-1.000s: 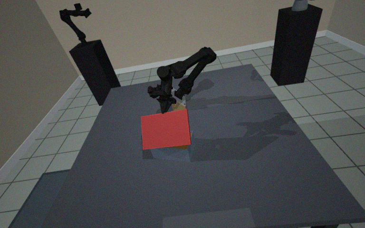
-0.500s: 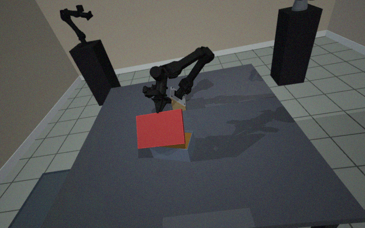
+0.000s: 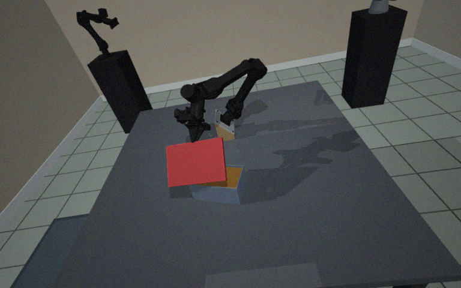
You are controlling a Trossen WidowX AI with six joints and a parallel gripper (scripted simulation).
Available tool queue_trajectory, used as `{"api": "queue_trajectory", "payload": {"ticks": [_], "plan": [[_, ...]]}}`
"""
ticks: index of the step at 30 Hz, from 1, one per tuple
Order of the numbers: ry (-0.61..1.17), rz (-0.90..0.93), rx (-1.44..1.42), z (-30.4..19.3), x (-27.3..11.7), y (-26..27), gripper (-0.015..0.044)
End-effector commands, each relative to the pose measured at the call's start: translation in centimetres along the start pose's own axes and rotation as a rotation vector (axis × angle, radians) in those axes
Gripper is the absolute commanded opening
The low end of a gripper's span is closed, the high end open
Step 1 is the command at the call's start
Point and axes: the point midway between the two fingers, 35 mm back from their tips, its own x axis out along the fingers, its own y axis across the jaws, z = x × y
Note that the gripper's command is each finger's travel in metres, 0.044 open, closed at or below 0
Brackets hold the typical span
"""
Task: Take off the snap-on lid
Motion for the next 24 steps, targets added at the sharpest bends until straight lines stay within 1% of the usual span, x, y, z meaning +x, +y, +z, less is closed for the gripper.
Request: {"api": "queue_trajectory", "payload": {"ticks": [1,24], "plan": [[0.0,0.013,-0.01,0.8,-0.3,0.5,0.0],[-0.002,0.014,-0.013,5.4,-0.7,0.3,0.0]]}}
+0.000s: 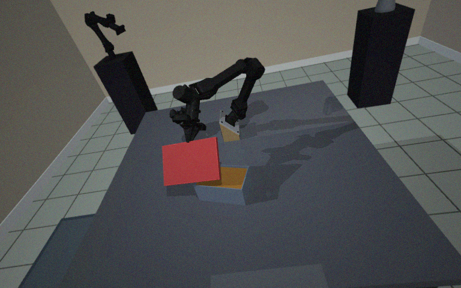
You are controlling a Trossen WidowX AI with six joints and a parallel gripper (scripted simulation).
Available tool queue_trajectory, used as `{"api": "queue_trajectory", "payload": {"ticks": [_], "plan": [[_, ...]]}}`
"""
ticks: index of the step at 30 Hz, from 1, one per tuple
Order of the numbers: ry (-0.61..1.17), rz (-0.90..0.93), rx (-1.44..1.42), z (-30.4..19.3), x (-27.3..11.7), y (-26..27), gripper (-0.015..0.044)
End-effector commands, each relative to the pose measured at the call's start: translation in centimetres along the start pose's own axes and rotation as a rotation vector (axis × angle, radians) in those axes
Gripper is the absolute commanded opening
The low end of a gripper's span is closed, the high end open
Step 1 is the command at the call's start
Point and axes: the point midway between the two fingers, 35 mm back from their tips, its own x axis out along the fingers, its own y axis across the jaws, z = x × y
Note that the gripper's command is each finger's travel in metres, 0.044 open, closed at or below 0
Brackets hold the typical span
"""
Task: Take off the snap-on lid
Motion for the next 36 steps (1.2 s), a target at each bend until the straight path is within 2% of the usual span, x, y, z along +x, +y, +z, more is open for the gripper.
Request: {"api": "queue_trajectory", "payload": {"ticks": [1,36], "plan": [[0.0,0.013,-0.011,0.9,-0.3,0.5,0.0],[-0.004,0.015,-0.015,7.8,-0.9,0.3,0.0]]}}
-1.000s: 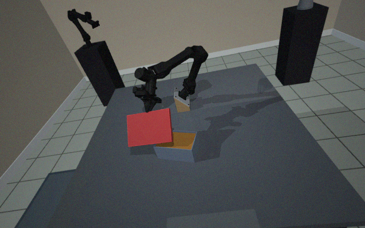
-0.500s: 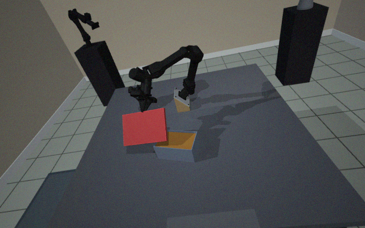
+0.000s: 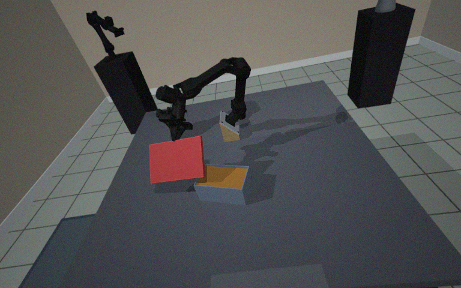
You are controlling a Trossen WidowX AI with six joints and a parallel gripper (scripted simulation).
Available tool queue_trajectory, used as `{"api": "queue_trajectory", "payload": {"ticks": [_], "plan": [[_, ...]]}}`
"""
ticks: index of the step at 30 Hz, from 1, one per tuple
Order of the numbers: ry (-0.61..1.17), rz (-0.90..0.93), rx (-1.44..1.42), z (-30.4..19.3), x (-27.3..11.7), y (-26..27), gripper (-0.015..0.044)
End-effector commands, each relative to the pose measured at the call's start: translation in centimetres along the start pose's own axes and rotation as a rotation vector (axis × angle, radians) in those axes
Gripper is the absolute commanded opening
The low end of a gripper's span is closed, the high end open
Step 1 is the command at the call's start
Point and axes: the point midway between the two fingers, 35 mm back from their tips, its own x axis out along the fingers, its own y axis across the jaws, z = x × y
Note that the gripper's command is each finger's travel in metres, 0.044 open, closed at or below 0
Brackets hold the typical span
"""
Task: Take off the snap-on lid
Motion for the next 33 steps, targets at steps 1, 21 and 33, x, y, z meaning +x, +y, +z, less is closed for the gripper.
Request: {"api": "queue_trajectory", "payload": {"ticks": [1,21,33], "plan": [[-0.001,0.014,-0.011,0.9,-0.4,0.5,0.0],[-0.003,0.014,-0.014,4.9,-0.7,0.4,0.0],[-0.005,0.015,-0.016,7.3,-0.9,0.3,0.0]]}}
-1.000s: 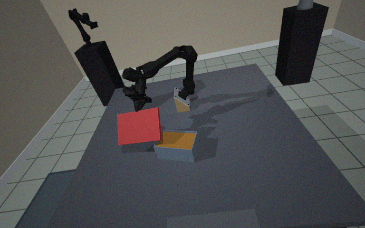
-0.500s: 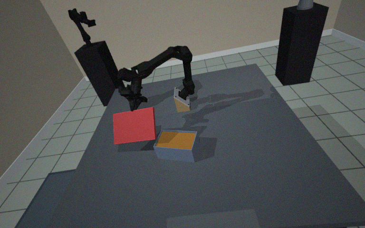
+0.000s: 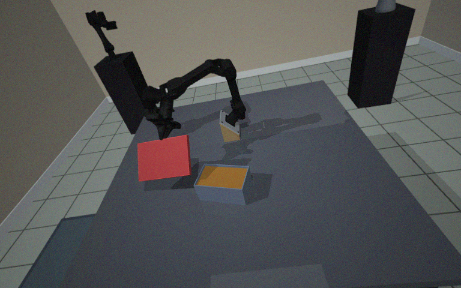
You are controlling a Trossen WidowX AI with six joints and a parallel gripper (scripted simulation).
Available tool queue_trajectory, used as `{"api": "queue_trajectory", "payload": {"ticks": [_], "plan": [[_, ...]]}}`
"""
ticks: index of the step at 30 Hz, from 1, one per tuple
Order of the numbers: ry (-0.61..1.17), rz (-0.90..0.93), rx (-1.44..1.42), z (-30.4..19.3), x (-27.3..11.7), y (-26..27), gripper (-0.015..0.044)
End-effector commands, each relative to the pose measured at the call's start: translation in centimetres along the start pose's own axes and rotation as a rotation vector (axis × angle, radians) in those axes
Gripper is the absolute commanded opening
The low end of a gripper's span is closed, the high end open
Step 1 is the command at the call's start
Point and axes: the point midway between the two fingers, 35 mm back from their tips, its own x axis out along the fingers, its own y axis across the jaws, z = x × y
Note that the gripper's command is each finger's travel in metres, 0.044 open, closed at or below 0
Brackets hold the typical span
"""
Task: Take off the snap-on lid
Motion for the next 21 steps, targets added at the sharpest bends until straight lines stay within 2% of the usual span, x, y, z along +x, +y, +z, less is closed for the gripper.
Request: {"api": "queue_trajectory", "payload": {"ticks": [1,21], "plan": [[-0.001,0.014,-0.012,0.9,-0.4,0.5,0.0],[-0.003,0.014,-0.013,3.1,-0.5,0.3,0.0]]}}
